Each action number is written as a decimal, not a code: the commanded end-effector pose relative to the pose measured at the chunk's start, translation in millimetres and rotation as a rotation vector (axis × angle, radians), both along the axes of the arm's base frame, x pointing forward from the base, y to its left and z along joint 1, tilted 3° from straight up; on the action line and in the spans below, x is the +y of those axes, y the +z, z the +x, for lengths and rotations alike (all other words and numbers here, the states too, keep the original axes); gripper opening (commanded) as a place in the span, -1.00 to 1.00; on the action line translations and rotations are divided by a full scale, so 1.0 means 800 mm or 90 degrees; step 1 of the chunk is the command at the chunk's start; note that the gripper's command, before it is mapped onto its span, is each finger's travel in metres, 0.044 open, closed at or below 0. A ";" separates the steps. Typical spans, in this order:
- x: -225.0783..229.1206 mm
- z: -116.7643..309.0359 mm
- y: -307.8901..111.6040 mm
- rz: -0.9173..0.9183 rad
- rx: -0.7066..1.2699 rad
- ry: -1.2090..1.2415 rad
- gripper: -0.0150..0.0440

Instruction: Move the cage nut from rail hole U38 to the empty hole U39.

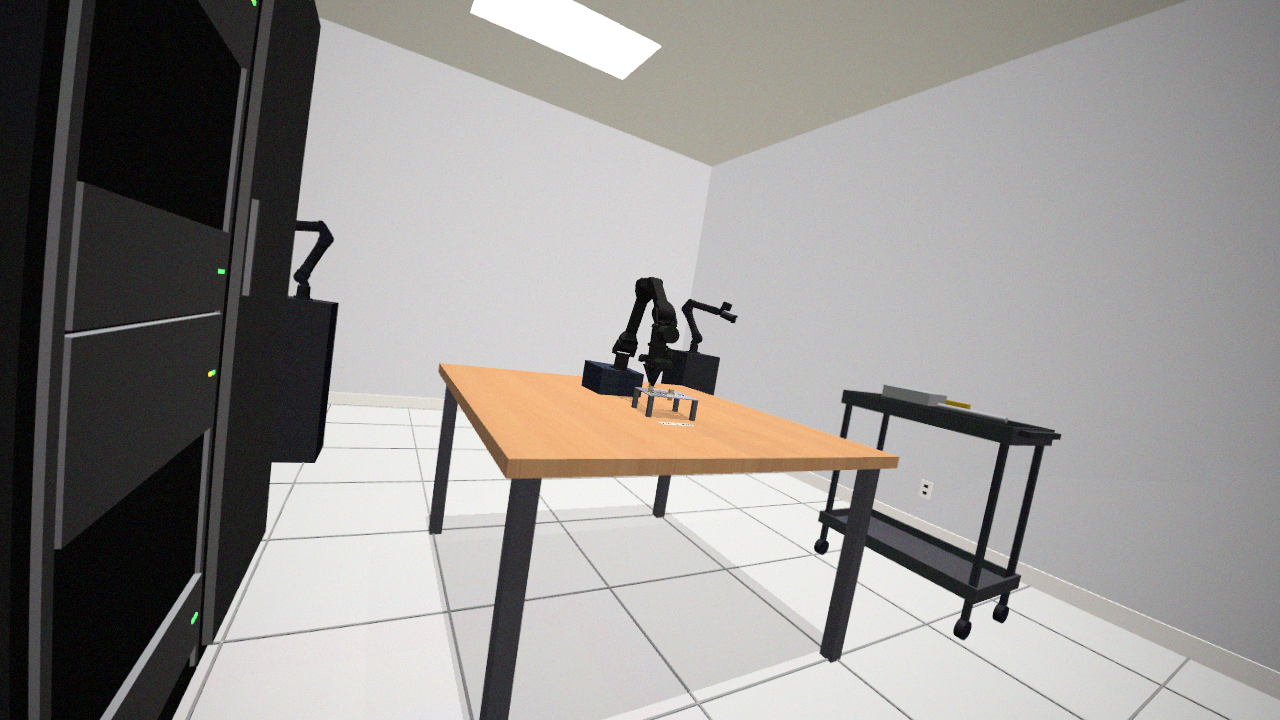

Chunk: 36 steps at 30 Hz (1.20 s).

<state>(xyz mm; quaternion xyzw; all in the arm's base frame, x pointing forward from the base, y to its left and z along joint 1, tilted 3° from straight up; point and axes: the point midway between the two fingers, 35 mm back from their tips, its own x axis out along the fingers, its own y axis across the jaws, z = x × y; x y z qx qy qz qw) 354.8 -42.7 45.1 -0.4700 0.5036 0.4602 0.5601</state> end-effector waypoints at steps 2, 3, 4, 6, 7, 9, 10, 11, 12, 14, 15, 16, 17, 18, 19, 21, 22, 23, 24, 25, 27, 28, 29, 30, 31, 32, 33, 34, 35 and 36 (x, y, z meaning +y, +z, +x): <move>0.000 0.000 -0.002 0.000 0.004 0.001 -0.38; 0.000 0.000 -0.002 0.000 0.004 0.001 -0.38; 0.000 0.000 -0.002 0.000 0.004 0.001 -0.38; 0.000 0.000 -0.002 0.000 0.004 0.001 -0.38; 0.000 0.000 -0.002 0.000 0.004 0.001 -0.38; 0.000 0.000 -0.002 0.000 0.004 0.001 -0.38; 0.000 0.000 -0.003 0.000 0.004 0.001 -0.38; 0.000 0.000 -0.003 0.000 0.003 0.001 -0.38; 0.000 0.000 -0.003 0.000 0.003 0.000 -0.38; 0.000 0.000 -0.003 0.000 0.002 0.000 -0.38; 0.000 0.000 -0.003 0.000 0.002 0.000 -0.38; 0.000 0.000 -0.003 0.000 0.002 0.000 -0.38; 0.000 0.000 -0.003 0.000 0.002 0.000 -0.38; 0.000 0.000 -0.003 0.000 0.001 0.000 -0.38; 0.000 0.000 -0.003 0.000 0.001 0.000 -0.38; 0.000 0.000 -0.003 0.000 0.000 0.000 -0.38; 0.000 0.000 -0.003 0.000 0.000 0.000 -0.38; 0.000 0.000 -0.003 0.000 -0.001 0.000 -0.38; 0.000 -0.001 -0.003 -0.001 -0.002 0.000 -0.38; 0.000 -0.001 -0.003 -0.001 -0.003 0.000 -0.38; 0.000 -0.001 -0.003 -0.001 -0.006 0.000 -0.38; 0.000 -0.001 -0.003 -0.001 -0.007 0.000 -0.38; 0.000 -0.001 -0.003 -0.001 -0.008 0.000 -0.38; 0.000 -0.001 -0.003 -0.001 -0.009 0.000 -0.38; 0.000 -0.001 -0.004 -0.002 -0.010 0.000 -0.38; 0.000 -0.001 -0.004 -0.002 -0.011 0.000 -0.38; 0.000 -0.001 -0.004 -0.002 -0.012 0.000 -0.38; 0.000 -0.001 -0.004 -0.002 -0.013 0.000 -0.38; 0.000 -0.002 -0.004 -0.002 -0.014 0.000 -0.38; 0.000 -0.002 -0.004 -0.002 -0.016 0.000 -0.38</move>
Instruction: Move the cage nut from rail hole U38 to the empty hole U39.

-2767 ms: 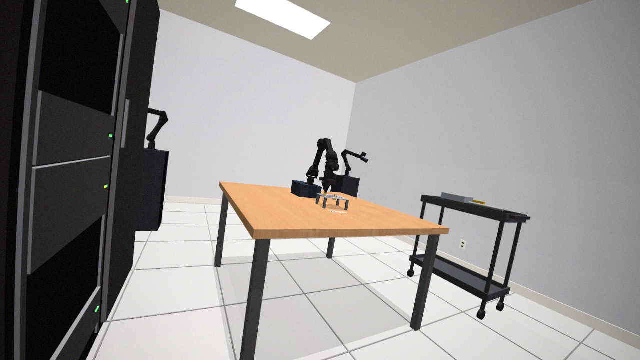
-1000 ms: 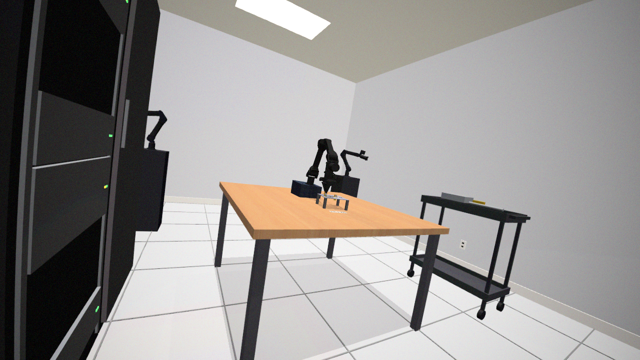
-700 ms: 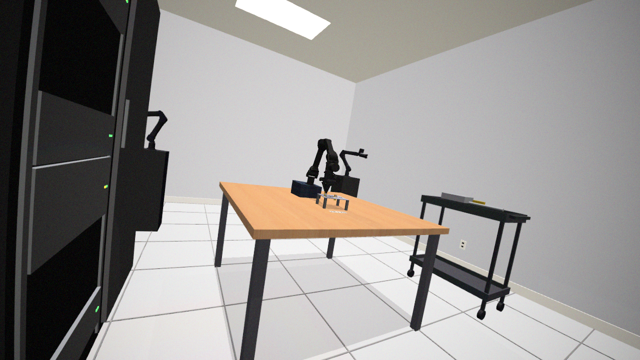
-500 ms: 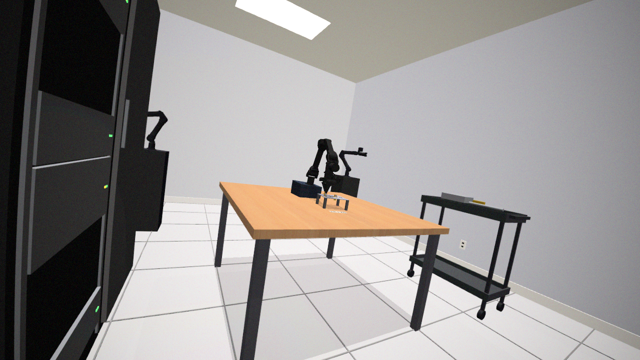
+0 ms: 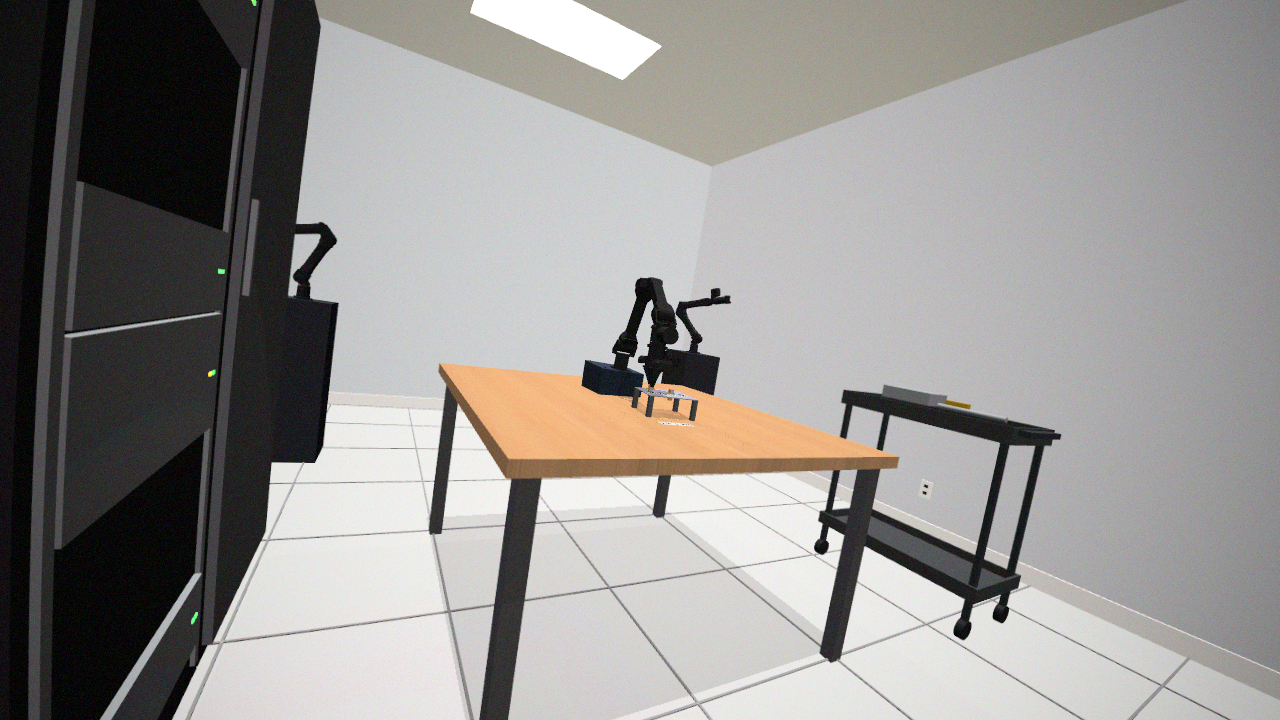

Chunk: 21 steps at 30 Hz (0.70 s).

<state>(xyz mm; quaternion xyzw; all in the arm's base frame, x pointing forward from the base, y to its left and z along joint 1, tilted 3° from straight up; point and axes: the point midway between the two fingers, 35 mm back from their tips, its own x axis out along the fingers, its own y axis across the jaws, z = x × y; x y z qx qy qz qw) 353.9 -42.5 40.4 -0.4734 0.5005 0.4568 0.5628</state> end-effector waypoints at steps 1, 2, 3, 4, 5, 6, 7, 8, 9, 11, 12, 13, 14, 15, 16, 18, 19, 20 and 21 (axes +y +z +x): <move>0.000 -0.001 0.002 -0.001 -0.009 -0.001 -0.38; 0.000 -0.001 0.002 -0.002 -0.010 -0.001 -0.38; 0.000 -0.001 0.002 -0.002 -0.011 -0.001 -0.38; 0.000 -0.001 0.002 -0.002 -0.012 -0.001 -0.38; 0.000 -0.001 0.001 -0.002 -0.013 -0.001 -0.38; 0.000 -0.001 0.001 -0.002 -0.014 -0.001 -0.38; 0.000 -0.001 0.001 -0.002 -0.015 -0.001 -0.38; 0.000 -0.001 0.001 -0.002 -0.016 -0.001 -0.38; 0.000 -0.001 0.001 -0.003 -0.018 -0.001 -0.38; 0.000 -0.002 0.001 -0.003 -0.020 -0.001 -0.38; 0.000 -0.002 0.001 -0.003 -0.020 -0.001 -0.38; 0.000 -0.002 0.001 -0.003 -0.020 -0.001 -0.38; 0.000 -0.002 0.002 -0.003 -0.020 -0.001 -0.38; 0.000 -0.002 0.002 -0.003 -0.020 -0.001 -0.38; 0.000 -0.002 0.003 -0.003 -0.020 -0.001 -0.38; 0.000 -0.002 0.003 -0.003 -0.020 -0.001 -0.38; 0.000 -0.002 0.003 -0.003 -0.020 -0.001 -0.38; 0.000 -0.002 0.003 -0.003 -0.020 -0.001 -0.38; 0.000 -0.002 0.003 -0.003 -0.020 -0.001 -0.38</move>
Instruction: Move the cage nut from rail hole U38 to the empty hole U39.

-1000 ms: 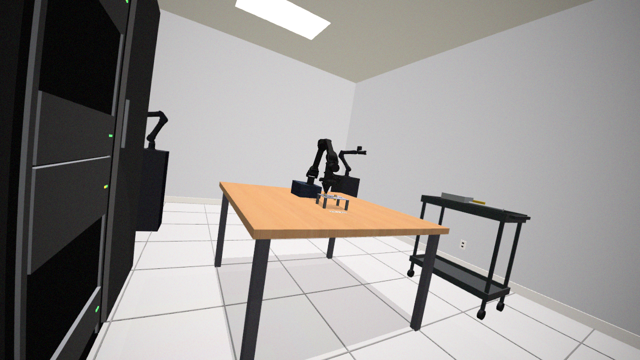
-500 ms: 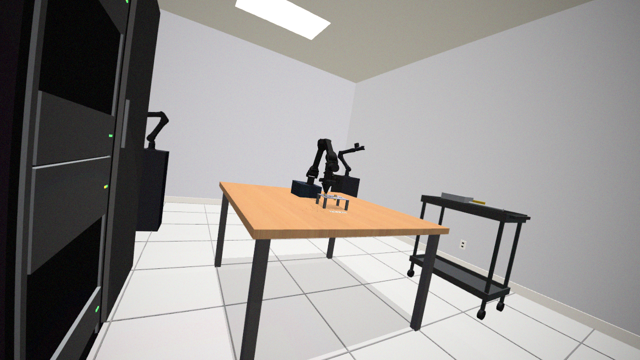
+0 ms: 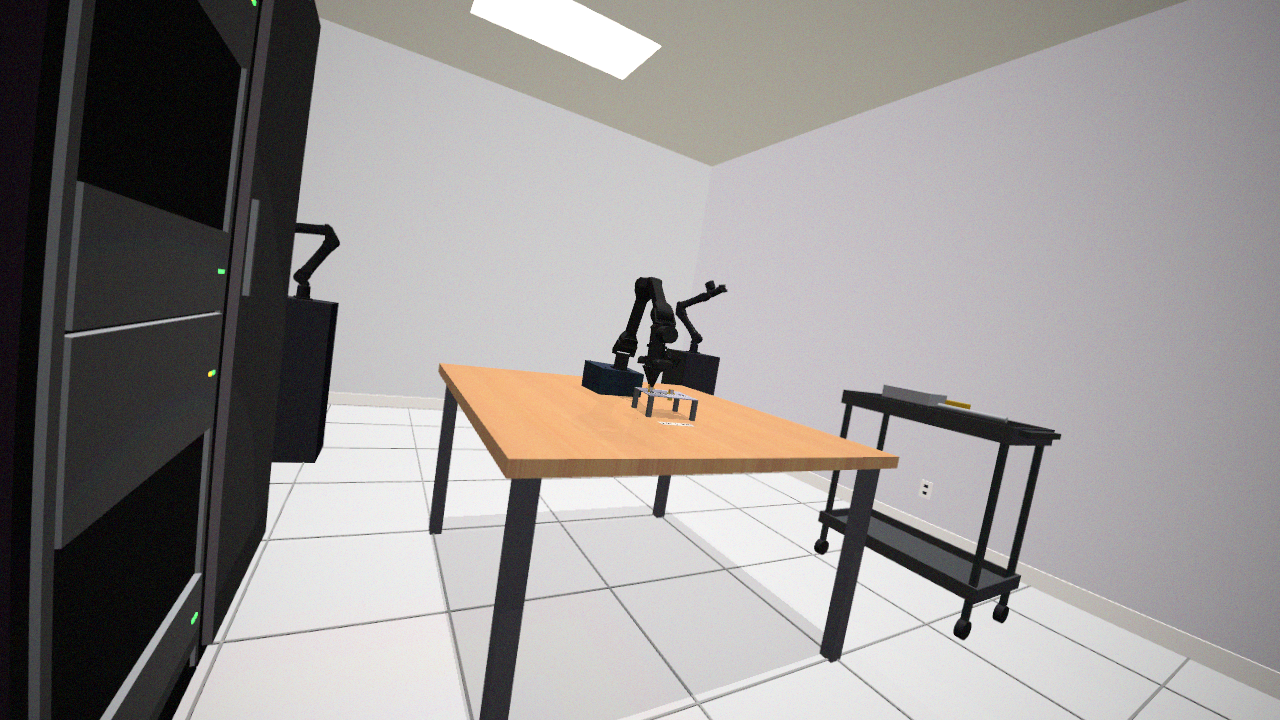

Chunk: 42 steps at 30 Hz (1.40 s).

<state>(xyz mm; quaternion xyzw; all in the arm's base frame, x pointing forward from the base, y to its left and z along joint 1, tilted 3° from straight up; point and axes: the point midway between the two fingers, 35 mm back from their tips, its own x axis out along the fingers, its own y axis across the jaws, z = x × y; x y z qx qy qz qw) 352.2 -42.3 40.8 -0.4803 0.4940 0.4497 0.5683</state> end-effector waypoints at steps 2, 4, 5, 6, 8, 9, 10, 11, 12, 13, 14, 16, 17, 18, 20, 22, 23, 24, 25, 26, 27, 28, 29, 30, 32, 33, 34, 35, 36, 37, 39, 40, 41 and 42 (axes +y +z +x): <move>0.000 0.000 0.003 -0.001 -0.004 -0.001 -0.38; 0.000 0.000 0.003 -0.001 -0.004 -0.001 -0.38; 0.000 0.000 0.003 -0.001 -0.004 -0.001 -0.38; 0.000 0.000 0.003 -0.001 -0.004 -0.001 -0.38; 0.000 0.000 0.003 -0.001 -0.004 -0.001 -0.38; 0.000 0.000 0.003 -0.001 -0.004 -0.001 -0.38; 0.000 0.000 0.002 -0.001 -0.004 -0.001 -0.38; 0.000 0.000 0.002 -0.001 -0.004 -0.001 -0.38; 0.000 0.000 0.002 -0.001 -0.004 -0.001 -0.38; 0.000 0.000 0.002 -0.001 -0.004 -0.001 -0.38; 0.000 0.000 0.002 -0.001 -0.004 -0.001 -0.38; 0.000 0.000 0.002 -0.001 -0.005 -0.001 -0.38; 0.000 0.000 0.002 -0.001 -0.006 -0.001 -0.38; 0.000 0.000 0.002 -0.001 -0.007 -0.001 -0.38; 0.000 0.000 0.002 -0.001 -0.009 -0.001 -0.38; 0.000 0.000 0.002 -0.001 -0.009 -0.001 -0.38; 0.000 0.000 0.002 -0.002 -0.010 -0.001 -0.38; 0.000 0.000 0.002 -0.002 -0.010 -0.001 -0.38; 0.000 0.000 0.002 -0.002 -0.010 -0.001 -0.38; 0.000 0.000 0.002 -0.002 -0.011 -0.002 -0.38; 0.000 0.000 0.002 -0.002 -0.011 -0.002 -0.38; 0.000 0.000 0.002 -0.002 -0.012 -0.002 -0.38; 0.000 0.000 0.002 -0.002 -0.013 -0.002 -0.38; 0.000 0.000 0.002 -0.002 -0.015 -0.002 -0.38; 0.000 -0.001 0.002 -0.003 -0.017 -0.002 -0.38; 0.000 -0.001 0.001 -0.003 -0.018 -0.002 -0.38; 0.000 -0.001 0.001 -0.003 -0.019 -0.002 -0.38; 0.000 -0.001 0.001 -0.003 -0.020 -0.002 -0.38; 0.000 -0.001 0.001 -0.003 -0.022 -0.002 -0.38; 0.000 -0.001 0.001 -0.003 -0.023 -0.002 -0.38; 0.000 -0.001 0.001 -0.004 -0.025 -0.002 -0.38; 0.000 -0.001 0.001 -0.004 -0.026 -0.002 -0.38; 0.000 -0.002 0.001 -0.004 -0.028 -0.002 -0.38; 0.000 -0.002 0.001 -0.004 -0.029 -0.002 -0.38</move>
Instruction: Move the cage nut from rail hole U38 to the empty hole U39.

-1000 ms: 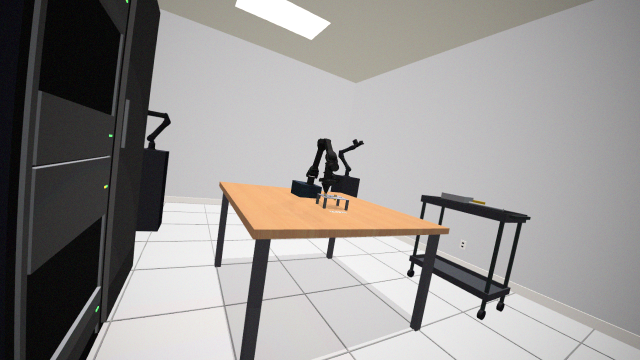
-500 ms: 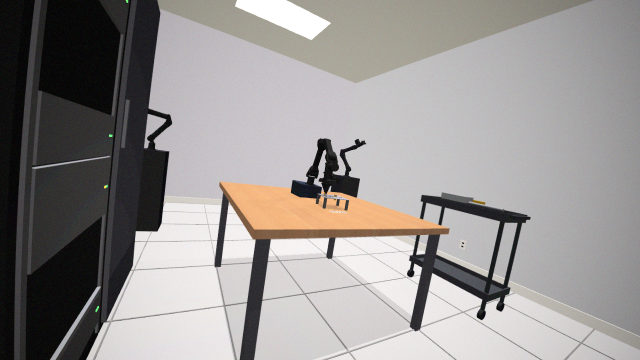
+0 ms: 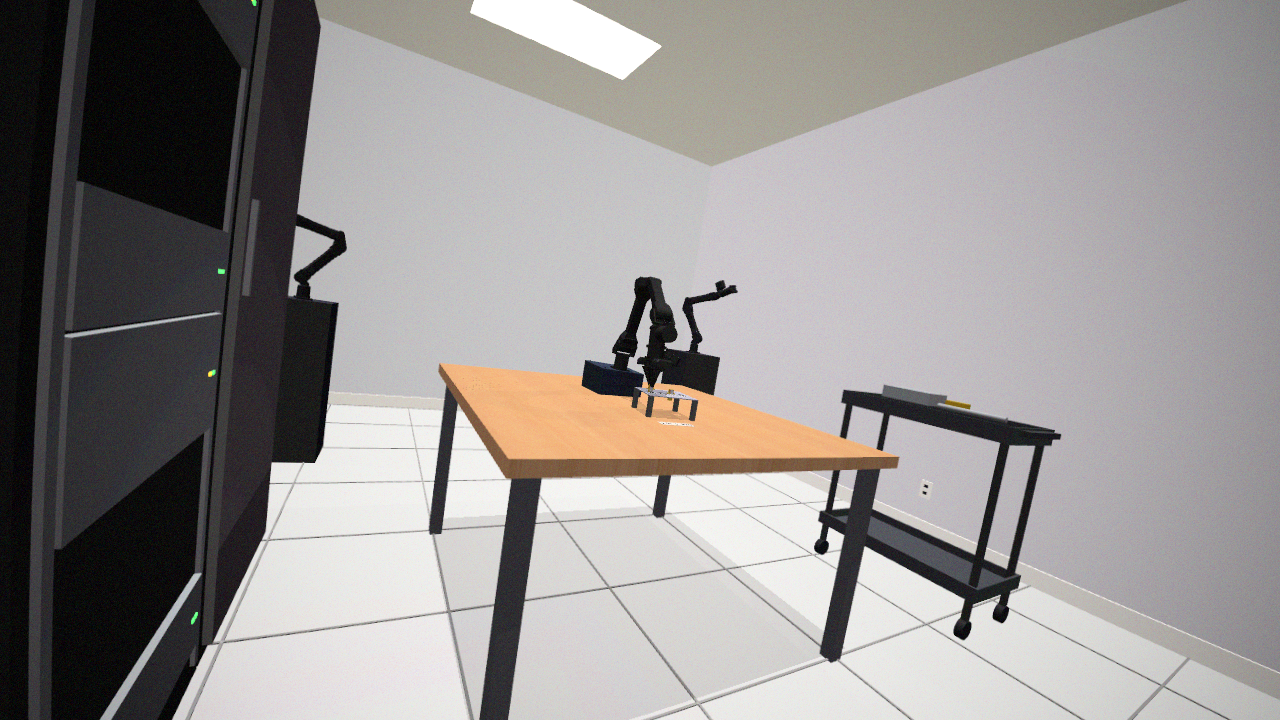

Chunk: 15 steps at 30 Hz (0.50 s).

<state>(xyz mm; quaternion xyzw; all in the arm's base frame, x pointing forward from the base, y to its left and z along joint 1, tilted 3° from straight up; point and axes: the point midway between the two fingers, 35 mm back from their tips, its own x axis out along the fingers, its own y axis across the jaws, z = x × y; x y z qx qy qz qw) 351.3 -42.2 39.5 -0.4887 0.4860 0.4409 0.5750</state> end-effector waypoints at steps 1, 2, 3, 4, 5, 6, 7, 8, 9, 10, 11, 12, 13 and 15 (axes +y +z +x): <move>0.000 0.000 0.002 -0.001 -0.010 -0.002 -0.38; 0.000 -0.001 0.002 -0.002 -0.011 -0.003 -0.38; 0.000 -0.001 0.002 -0.002 -0.012 -0.003 -0.38; 0.000 -0.001 0.002 -0.002 -0.013 -0.003 -0.38; 0.000 -0.001 0.002 -0.002 -0.014 -0.003 -0.38; 0.000 -0.001 0.002 -0.002 -0.015 -0.003 -0.38; 0.000 -0.001 0.002 -0.002 -0.016 -0.003 -0.38; 0.000 -0.001 0.002 -0.002 -0.016 -0.003 -0.38; 0.000 -0.001 0.002 -0.002 -0.016 -0.003 -0.38; 0.000 -0.001 0.002 -0.002 -0.016 -0.003 -0.38; 0.000 -0.001 0.003 -0.002 -0.016 -0.003 -0.38; 0.000 -0.001 0.003 -0.002 -0.016 -0.003 -0.38; 0.000 -0.001 0.003 -0.002 -0.016 -0.003 -0.38; 0.000 -0.001 0.003 -0.002 -0.016 -0.003 -0.38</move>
